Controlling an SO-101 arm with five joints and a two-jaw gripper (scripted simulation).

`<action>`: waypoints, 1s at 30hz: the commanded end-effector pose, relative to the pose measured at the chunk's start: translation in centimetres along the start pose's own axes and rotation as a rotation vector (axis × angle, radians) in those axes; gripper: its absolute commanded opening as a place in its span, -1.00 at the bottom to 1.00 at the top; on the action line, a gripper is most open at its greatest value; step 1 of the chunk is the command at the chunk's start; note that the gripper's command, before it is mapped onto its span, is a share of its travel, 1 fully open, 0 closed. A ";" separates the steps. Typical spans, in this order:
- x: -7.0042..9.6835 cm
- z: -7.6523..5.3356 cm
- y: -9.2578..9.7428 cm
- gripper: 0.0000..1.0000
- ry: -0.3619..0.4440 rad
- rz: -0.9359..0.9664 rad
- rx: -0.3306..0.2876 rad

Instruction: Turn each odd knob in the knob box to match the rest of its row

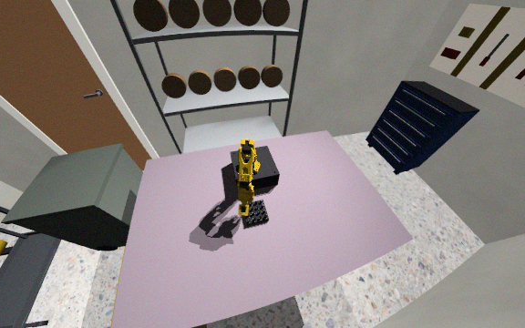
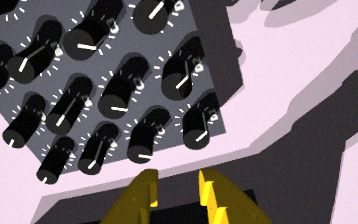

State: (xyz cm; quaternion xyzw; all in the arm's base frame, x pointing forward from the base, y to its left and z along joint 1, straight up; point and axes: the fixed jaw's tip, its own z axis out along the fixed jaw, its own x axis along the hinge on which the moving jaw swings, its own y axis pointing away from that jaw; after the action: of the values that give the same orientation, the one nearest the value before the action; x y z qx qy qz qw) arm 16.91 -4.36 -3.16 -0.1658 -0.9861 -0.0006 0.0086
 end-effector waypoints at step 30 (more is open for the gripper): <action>1.1 -1.4 6.4 -0.63 -0.016 -0.387 0.002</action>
State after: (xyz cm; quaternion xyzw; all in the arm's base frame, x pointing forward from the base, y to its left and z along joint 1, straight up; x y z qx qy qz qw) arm 17.30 0.01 -2.49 -0.0349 -0.9993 0.0007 0.0113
